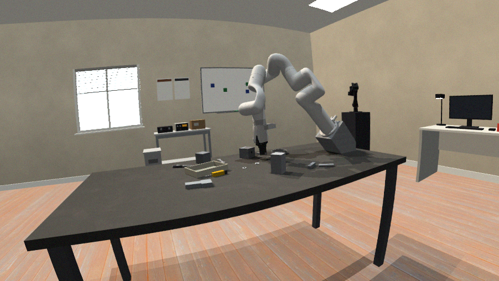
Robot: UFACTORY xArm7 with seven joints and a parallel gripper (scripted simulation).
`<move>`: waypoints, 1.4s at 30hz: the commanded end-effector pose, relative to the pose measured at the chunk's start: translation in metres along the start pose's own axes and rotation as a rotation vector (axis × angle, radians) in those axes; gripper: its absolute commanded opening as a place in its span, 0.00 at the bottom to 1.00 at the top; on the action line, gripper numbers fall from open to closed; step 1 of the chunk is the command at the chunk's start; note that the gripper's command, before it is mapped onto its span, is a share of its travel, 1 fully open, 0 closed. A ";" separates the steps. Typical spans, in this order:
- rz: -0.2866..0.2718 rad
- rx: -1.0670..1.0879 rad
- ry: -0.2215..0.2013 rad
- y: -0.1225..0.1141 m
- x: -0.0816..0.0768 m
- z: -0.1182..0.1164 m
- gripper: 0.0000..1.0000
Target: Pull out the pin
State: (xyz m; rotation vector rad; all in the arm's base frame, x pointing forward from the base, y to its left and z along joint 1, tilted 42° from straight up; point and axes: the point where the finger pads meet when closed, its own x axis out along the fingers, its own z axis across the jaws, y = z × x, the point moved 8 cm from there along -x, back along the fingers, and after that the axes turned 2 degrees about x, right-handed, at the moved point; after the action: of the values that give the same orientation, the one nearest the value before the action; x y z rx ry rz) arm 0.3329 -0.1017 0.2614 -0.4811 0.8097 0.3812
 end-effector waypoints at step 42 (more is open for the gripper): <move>0.001 0.000 -0.001 0.008 0.008 0.026 0.00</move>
State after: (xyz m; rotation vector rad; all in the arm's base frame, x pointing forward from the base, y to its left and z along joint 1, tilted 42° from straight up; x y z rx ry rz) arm 0.3489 -0.0802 0.2679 -0.4799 0.8101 0.3829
